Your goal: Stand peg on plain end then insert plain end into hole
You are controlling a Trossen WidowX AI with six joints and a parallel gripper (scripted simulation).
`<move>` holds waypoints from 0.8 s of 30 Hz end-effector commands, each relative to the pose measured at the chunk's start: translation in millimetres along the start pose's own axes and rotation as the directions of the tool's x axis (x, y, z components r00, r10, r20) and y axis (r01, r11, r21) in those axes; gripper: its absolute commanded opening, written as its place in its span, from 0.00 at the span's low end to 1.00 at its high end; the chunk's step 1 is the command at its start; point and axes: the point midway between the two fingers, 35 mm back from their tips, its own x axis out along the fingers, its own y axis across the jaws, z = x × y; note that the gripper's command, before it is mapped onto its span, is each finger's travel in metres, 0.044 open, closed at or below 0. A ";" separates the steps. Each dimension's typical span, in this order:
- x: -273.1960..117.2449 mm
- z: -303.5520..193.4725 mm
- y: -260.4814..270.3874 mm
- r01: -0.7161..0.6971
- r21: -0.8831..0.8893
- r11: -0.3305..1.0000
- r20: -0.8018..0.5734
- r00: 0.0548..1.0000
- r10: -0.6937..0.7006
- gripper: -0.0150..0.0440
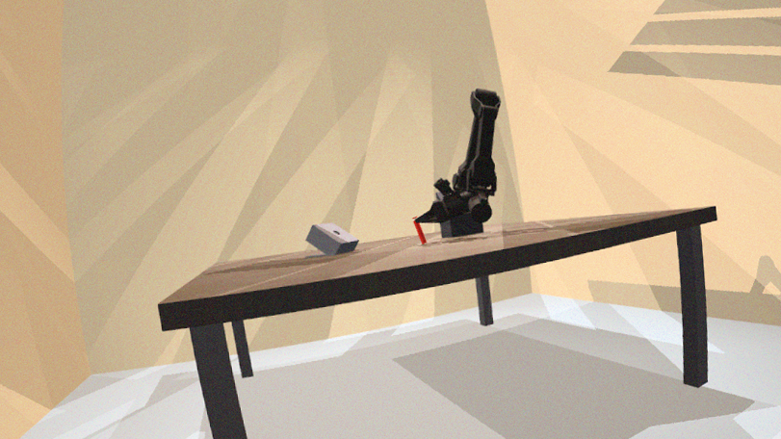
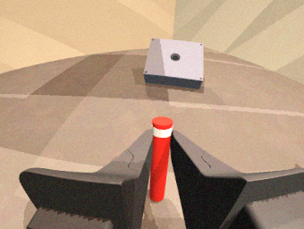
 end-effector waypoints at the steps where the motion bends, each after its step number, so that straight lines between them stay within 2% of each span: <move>1: 0.1 -1.1 0.0 0.000 0.001 1.000 0.000 1.000 0.000 0.34; 24: -4.9 -4.1 -0.6 -0.004 0.003 1.000 0.018 1.000 0.004 0.34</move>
